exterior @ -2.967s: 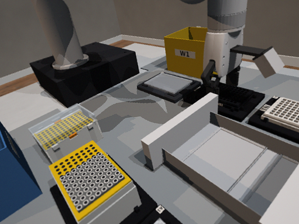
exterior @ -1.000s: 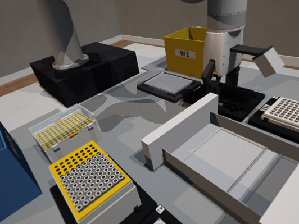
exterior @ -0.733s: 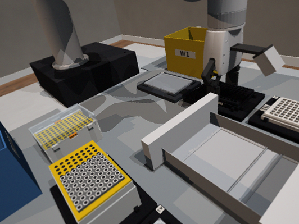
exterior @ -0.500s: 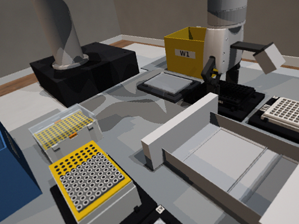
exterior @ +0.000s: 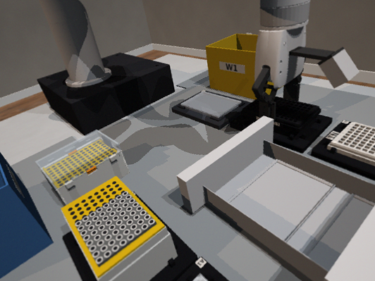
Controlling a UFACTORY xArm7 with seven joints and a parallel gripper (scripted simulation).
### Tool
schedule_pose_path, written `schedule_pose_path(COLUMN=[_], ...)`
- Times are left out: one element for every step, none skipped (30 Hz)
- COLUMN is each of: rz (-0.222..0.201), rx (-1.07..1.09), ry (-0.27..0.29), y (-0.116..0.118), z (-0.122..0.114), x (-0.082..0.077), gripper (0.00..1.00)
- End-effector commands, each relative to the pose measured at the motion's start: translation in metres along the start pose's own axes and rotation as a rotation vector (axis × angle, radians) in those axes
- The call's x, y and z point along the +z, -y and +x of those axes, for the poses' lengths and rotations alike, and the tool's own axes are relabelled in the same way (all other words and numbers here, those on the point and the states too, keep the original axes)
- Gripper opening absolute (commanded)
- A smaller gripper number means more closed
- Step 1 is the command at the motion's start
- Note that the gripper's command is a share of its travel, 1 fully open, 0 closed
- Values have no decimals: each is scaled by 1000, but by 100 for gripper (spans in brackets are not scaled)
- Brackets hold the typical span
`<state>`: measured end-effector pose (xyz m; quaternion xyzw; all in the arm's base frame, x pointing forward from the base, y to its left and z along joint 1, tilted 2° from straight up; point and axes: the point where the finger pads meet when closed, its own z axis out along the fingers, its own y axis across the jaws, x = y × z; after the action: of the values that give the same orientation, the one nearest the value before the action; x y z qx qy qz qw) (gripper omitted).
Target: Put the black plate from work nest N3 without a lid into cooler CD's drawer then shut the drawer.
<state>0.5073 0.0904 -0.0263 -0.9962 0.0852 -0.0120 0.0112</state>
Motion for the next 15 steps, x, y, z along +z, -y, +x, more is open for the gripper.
schedule_pose_path(rz=[1, 1, 1, 1, 1, 1, 1, 1, 1, 1, 1, 1, 1, 1, 1], rx=[0, 0, 0, 0, 0, 0, 0, 0, 0, 0, 0, 0, 0, 0, 0], ry=[-4, -4, -4, -4, -4, -4, -4, -4, -4, -4, -4, -4, -4, -4, -4], y=[1, 1, 1, 1, 1, 1, 1, 1, 1, 1, 1, 1, 1, 1, 1], z=[2, 2, 2, 2, 2, 2, 2, 2, 2, 2, 2, 2, 2, 2, 2], x=[-5, -5, -6, -6, -6, -6, -6, -6, -6, -6, -6, -6, -8, -9, -11], gripper=[0, 0, 0, 0, 0, 0, 0, 0, 0, 0, 0, 0, 0, 0, 0])
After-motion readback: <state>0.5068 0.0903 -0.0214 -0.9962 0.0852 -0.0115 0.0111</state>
